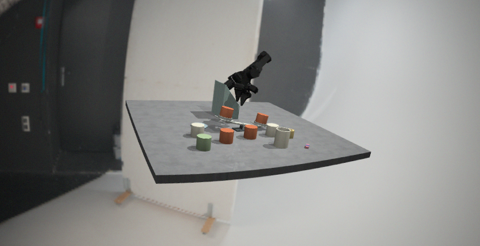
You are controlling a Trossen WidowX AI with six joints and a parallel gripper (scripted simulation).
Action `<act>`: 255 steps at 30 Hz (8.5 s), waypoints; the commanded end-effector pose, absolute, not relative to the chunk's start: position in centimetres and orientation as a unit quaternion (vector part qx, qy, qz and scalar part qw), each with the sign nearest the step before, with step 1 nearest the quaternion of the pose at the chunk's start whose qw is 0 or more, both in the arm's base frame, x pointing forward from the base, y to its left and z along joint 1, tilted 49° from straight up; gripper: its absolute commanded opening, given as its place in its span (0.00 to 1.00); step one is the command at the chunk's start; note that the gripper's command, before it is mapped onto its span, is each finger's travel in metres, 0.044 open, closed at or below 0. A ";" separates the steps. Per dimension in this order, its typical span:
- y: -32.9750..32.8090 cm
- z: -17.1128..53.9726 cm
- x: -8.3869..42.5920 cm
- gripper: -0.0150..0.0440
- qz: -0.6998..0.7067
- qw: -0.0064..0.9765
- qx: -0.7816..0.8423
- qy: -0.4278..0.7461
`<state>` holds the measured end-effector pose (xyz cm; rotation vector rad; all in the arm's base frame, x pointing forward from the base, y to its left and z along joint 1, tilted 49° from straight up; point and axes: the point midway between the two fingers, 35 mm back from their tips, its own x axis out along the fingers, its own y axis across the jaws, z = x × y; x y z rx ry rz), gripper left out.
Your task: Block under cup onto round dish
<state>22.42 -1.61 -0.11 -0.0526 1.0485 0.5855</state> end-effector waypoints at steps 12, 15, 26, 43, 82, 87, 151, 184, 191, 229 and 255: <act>-4.7 0.8 19.0 1.00 0.233 0.842 0.182 0.451; -5.2 1.2 18.5 1.00 0.218 0.846 0.223 0.432; -7.7 3.3 17.0 1.00 0.151 0.860 0.357 0.333; -8.5 4.0 17.3 1.00 0.128 0.834 0.427 0.326; -1.7 6.0 26.1 1.00 -0.009 0.510 0.642 0.573; 0.1 6.6 27.3 1.00 -0.059 0.449 0.666 0.593; 11.9 4.6 31.0 1.00 -0.230 0.265 0.707 0.614; 11.9 4.4 31.1 0.25 -0.231 0.266 0.706 0.614; 11.2 4.8 31.2 0.25 -0.233 0.267 0.706 0.613; 7.5 7.6 31.0 0.25 -0.237 0.271 0.704 0.613; 5.1 9.8 30.3 0.25 -0.236 0.269 0.704 0.613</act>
